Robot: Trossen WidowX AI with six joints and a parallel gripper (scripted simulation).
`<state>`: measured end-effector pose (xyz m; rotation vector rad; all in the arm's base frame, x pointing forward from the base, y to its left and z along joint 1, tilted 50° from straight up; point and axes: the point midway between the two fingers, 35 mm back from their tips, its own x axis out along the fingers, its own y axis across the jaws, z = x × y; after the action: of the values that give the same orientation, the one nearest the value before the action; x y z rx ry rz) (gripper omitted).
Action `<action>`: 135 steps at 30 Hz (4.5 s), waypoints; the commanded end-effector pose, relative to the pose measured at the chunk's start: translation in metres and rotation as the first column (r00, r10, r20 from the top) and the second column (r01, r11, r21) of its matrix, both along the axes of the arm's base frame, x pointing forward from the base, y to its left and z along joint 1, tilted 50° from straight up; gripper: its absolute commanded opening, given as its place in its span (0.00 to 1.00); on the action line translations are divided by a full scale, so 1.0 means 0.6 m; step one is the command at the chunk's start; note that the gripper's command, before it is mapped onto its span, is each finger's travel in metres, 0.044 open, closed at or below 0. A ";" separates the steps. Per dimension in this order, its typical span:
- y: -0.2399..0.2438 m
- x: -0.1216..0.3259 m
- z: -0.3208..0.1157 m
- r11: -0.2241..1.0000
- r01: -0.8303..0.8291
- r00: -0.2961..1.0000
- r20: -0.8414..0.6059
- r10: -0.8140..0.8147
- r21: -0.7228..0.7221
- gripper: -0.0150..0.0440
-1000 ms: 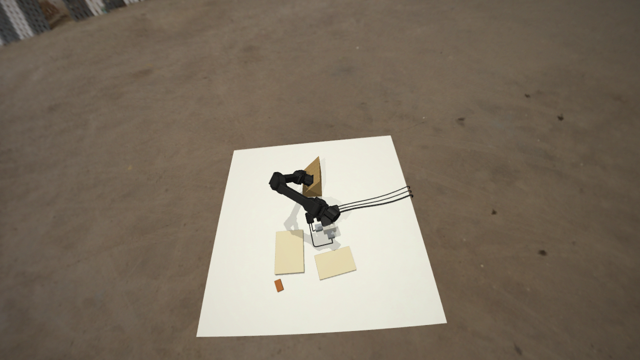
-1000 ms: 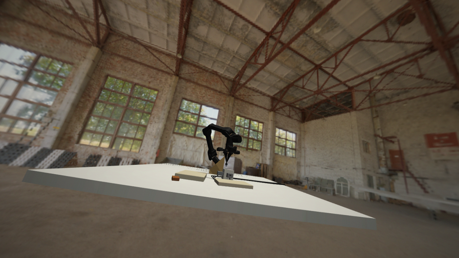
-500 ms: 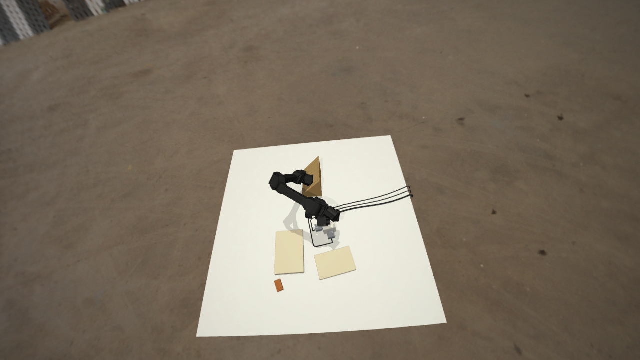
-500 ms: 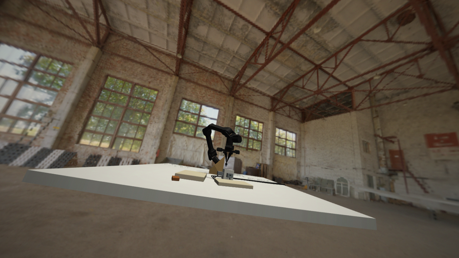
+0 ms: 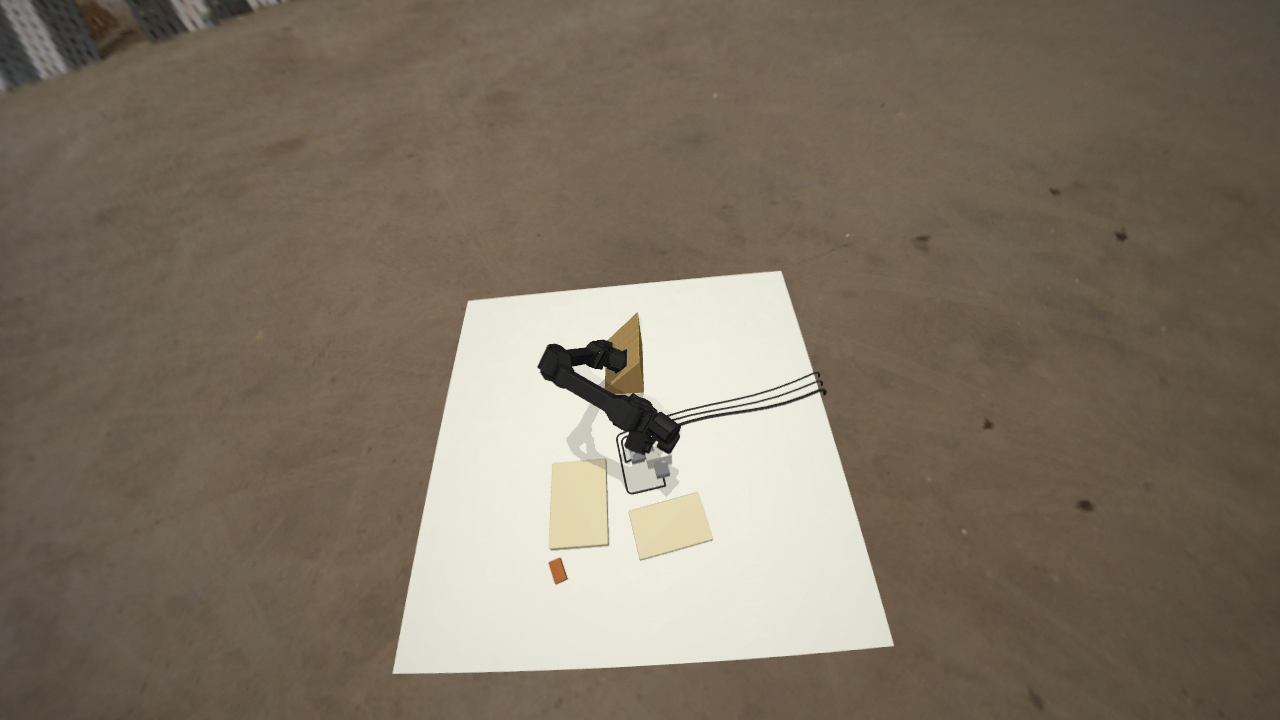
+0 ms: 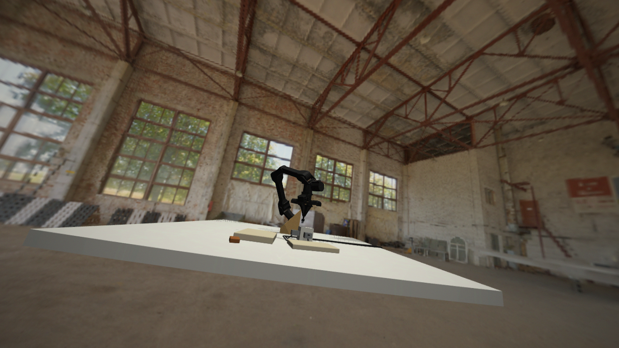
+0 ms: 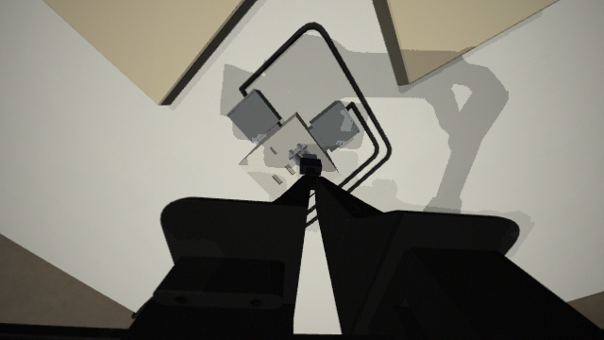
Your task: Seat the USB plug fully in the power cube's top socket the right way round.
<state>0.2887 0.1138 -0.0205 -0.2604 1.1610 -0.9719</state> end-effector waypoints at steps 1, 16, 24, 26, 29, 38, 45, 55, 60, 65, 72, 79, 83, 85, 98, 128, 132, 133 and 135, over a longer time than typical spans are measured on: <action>-0.001 -0.001 0.000 0.998 0.062 0.996 0.070 -0.062 0.007 0.25; -0.001 -0.001 0.000 0.950 0.300 0.884 0.348 -0.311 0.085 0.25; -0.001 -0.001 0.000 0.900 0.408 0.768 0.475 -0.429 0.153 0.25; -0.001 -0.001 0.000 0.885 0.432 0.734 0.503 -0.456 0.172 0.25; -0.001 -0.001 0.000 0.863 0.464 0.682 0.541 -0.493 0.201 0.25; -0.001 -0.001 0.000 0.857 0.471 0.669 0.549 -0.501 0.208 0.25; 0.000 0.000 0.000 0.859 0.468 0.672 0.547 -0.499 0.209 0.25; -0.001 -0.001 -0.002 0.857 0.468 0.674 0.542 -0.503 0.213 0.25; -0.002 -0.001 -0.003 0.857 0.468 0.674 0.539 -0.504 0.216 0.25; -0.002 -0.001 -0.004 0.856 0.468 0.675 0.537 -0.506 0.218 0.25; -0.003 -0.001 -0.005 0.855 0.469 0.676 0.533 -0.508 0.221 0.25; -0.004 -0.001 -0.007 0.854 0.469 0.677 0.530 -0.510 0.224 0.25; -0.004 -0.001 -0.007 0.854 0.469 0.678 0.528 -0.512 0.226 0.25; -0.004 -0.001 -0.008 0.854 0.469 0.678 0.527 -0.512 0.227 0.25; -0.006 -0.002 -0.010 0.852 0.469 0.680 0.520 -0.517 0.232 0.25; -0.009 -0.003 -0.016 0.848 0.470 0.684 0.505 -0.526 0.246 0.25; -0.009 -0.003 -0.017 0.847 0.470 0.685 0.503 -0.527 0.247 0.25; -0.009 -0.003 -0.017 0.847 0.470 0.685 0.502 -0.527 0.248 0.25; -0.010 -0.003 -0.017 0.847 0.470 0.685 0.501 -0.528 0.249 0.25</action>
<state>0.2876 0.1079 -0.0308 0.4363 0.7227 -1.3538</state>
